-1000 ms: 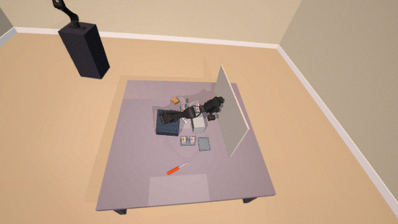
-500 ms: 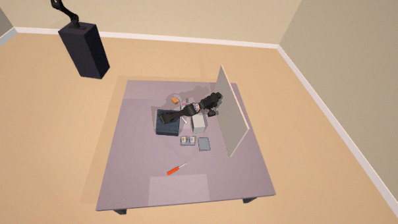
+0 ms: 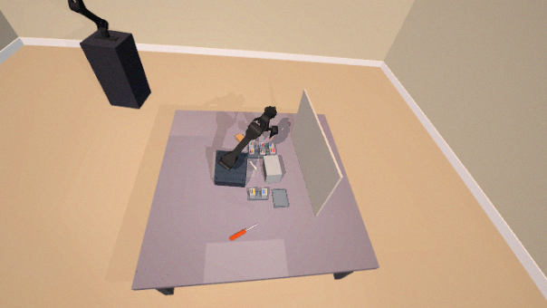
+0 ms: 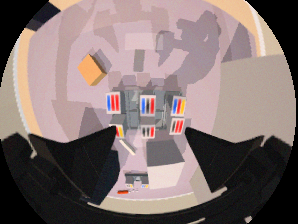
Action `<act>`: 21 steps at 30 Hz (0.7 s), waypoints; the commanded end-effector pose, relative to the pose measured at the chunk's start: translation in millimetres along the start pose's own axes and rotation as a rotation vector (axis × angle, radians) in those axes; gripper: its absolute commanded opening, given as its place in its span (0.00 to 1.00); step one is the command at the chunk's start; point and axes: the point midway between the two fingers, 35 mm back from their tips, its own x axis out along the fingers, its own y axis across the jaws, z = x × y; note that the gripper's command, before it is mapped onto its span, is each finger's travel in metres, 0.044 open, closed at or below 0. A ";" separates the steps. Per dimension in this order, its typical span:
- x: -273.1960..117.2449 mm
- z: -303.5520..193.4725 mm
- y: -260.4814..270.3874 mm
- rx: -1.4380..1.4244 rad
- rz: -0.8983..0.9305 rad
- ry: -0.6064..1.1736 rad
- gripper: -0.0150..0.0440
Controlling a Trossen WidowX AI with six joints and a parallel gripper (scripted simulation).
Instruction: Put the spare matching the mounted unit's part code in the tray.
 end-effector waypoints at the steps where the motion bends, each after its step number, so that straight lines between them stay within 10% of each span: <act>1: 4.7 1.8 -0.3 -0.023 0.009 -0.009 0.96; 6: 40.0 6.7 4.2 -0.023 0.009 -0.008 0.76; 21: 52.0 10.1 4.6 -0.023 0.008 -0.009 0.76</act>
